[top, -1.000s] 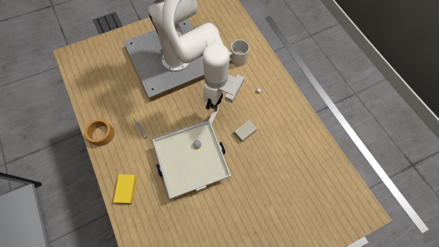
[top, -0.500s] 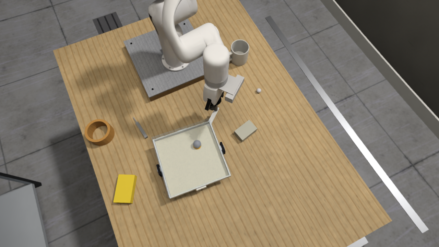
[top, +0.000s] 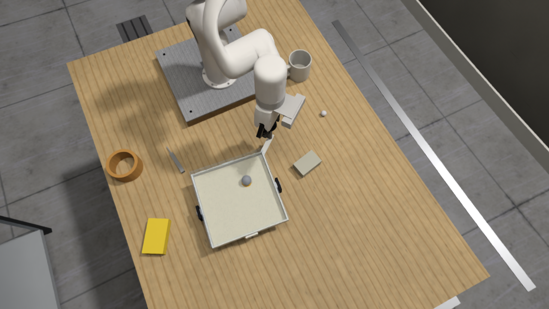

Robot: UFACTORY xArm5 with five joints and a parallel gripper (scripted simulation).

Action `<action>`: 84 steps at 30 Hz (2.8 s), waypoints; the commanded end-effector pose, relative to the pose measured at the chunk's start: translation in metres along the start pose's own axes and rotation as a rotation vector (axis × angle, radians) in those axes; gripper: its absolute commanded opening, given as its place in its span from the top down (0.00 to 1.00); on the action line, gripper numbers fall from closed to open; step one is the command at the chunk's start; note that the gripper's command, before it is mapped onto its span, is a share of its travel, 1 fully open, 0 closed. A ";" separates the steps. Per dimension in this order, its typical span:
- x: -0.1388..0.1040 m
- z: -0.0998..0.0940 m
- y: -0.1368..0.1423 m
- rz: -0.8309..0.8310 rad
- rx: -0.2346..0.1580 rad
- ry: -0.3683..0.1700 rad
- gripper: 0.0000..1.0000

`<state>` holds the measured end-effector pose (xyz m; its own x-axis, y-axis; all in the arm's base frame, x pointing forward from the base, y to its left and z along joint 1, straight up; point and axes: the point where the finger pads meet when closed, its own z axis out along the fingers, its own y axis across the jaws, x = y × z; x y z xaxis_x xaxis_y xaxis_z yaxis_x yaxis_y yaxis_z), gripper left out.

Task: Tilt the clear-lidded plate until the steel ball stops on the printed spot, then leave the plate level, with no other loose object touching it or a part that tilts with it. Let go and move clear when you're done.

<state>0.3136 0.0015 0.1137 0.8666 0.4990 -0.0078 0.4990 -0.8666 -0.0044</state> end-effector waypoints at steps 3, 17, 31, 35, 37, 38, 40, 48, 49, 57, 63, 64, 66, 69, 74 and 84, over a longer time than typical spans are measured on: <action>0.001 -0.001 0.001 0.000 -0.002 0.003 0.38; 0.001 -0.003 0.001 0.000 -0.002 0.003 0.38; 0.001 -0.018 0.001 0.000 -0.002 0.003 0.38; 0.001 -0.021 0.001 0.000 -0.002 0.003 0.38; 0.001 -0.025 0.001 0.000 -0.002 0.003 0.38; 0.001 -0.026 0.001 0.000 -0.002 0.003 0.38; 0.001 -0.030 0.001 0.000 -0.002 0.003 0.38; 0.001 -0.045 0.001 0.000 -0.002 0.003 0.38; 0.001 -0.046 0.001 0.000 -0.002 0.003 0.38; 0.001 -0.055 0.001 0.000 -0.002 0.003 0.38; 0.001 -0.059 0.001 0.000 -0.002 0.003 0.38; 0.001 -0.060 0.001 0.000 -0.002 0.003 0.38; 0.001 -0.061 0.001 0.000 -0.002 0.003 0.38; 0.001 -0.061 0.001 0.000 -0.002 0.003 0.38; 0.001 -0.061 0.001 0.000 -0.002 0.003 0.38; 0.001 -0.061 0.001 0.000 -0.002 0.003 0.00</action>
<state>0.3140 0.0011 0.1736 0.8666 0.4990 -0.0080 0.4990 -0.8666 -0.0045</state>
